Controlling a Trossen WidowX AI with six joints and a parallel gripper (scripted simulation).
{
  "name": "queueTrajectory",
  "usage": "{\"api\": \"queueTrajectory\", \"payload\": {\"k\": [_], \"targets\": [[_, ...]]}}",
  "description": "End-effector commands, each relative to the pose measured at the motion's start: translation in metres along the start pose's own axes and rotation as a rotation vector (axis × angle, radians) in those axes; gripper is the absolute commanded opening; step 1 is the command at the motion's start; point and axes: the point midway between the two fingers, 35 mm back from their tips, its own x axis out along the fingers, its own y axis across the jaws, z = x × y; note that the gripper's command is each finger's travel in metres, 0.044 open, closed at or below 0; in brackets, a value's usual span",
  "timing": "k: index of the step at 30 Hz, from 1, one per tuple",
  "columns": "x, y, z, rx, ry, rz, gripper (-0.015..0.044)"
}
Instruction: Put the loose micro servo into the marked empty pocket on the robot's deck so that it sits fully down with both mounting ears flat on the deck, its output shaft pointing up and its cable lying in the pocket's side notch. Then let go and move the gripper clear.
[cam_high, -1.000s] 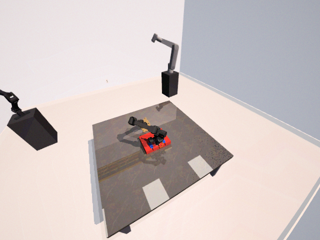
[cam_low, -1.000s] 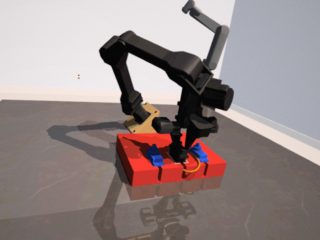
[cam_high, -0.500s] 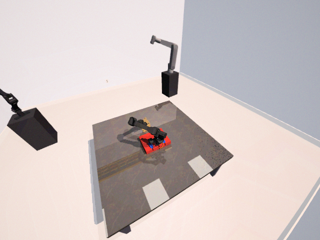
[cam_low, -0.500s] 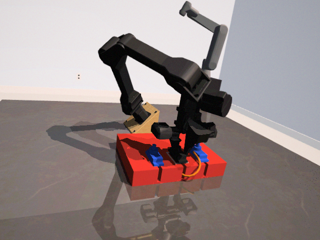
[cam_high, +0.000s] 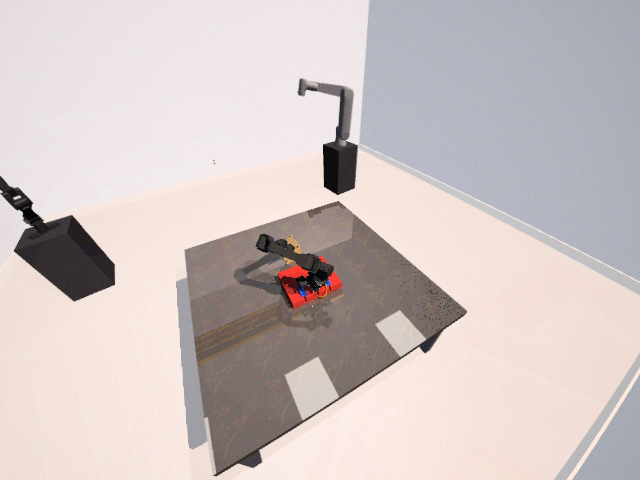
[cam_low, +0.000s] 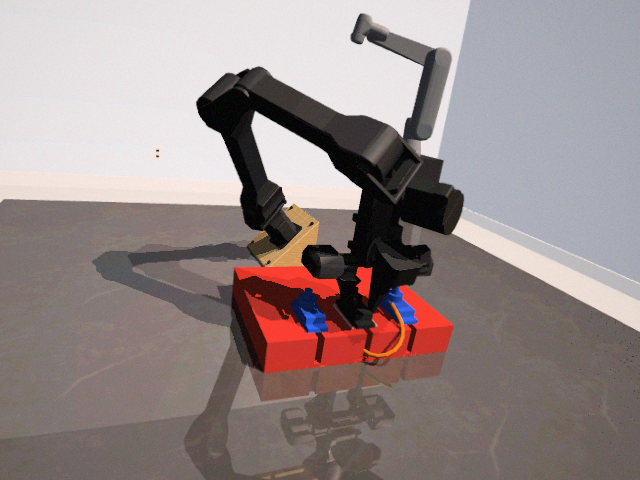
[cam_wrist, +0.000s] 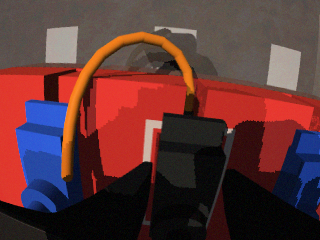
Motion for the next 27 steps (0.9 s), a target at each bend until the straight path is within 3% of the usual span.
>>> {"api": "queueTrajectory", "payload": {"k": [1, 7, 12, 17, 27], "targets": [[-0.016, 0.001, 0.001, 0.005, -0.006, 0.005, 0.0187], [-0.032, 0.000, -0.001, 0.005, -0.005, 0.005, 0.0187], [-0.053, 0.006, -0.031, -0.006, -0.010, 0.014, 0.0319], [-0.090, 0.005, -0.099, -0.003, 0.000, 0.011, 0.0440], [-0.111, 0.004, -0.108, -0.015, -0.030, 0.035, 0.0440]]}}
